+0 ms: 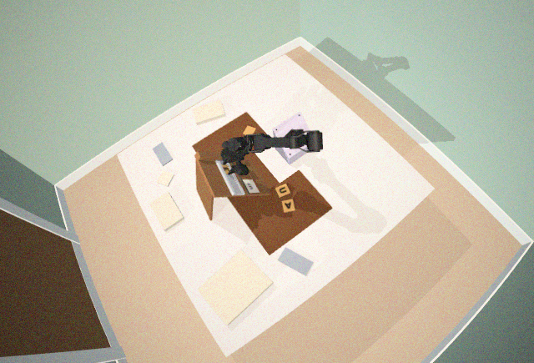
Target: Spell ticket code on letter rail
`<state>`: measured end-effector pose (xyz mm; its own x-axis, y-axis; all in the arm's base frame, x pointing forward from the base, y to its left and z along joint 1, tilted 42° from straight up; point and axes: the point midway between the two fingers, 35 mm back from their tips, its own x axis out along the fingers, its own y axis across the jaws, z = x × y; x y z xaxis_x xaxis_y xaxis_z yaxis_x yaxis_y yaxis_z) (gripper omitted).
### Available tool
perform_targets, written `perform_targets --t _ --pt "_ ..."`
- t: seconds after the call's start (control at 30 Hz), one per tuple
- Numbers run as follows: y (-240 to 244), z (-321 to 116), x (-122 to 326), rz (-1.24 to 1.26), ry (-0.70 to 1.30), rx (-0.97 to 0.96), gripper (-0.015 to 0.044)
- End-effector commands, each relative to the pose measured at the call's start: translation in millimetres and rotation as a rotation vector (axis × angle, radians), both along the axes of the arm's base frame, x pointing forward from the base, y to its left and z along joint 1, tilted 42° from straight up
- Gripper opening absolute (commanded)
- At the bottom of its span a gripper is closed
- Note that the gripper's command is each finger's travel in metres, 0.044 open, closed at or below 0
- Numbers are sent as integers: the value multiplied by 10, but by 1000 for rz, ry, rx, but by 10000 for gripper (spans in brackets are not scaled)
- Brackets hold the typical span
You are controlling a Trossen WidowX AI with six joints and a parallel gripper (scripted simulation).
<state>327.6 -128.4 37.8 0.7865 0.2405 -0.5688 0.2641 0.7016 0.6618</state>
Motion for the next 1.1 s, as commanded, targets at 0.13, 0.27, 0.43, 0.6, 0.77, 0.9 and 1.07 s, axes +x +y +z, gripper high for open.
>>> perform_targets --t 0.13,0.27,0.43,0.6,0.77,0.9,1.07 --pt "-7 -9 -4 -1 1 1 52" --pt "-7 -9 -4 -1 1 1 157" --pt "-18 12 -36 3 1 2 289" --pt "-32 43 -74 3 1 2 295" --pt "-48 79 -109 3 1 2 295" --pt "-53 93 -121 3 2 2 295" --pt "-59 85 -146 3 2 2 295"
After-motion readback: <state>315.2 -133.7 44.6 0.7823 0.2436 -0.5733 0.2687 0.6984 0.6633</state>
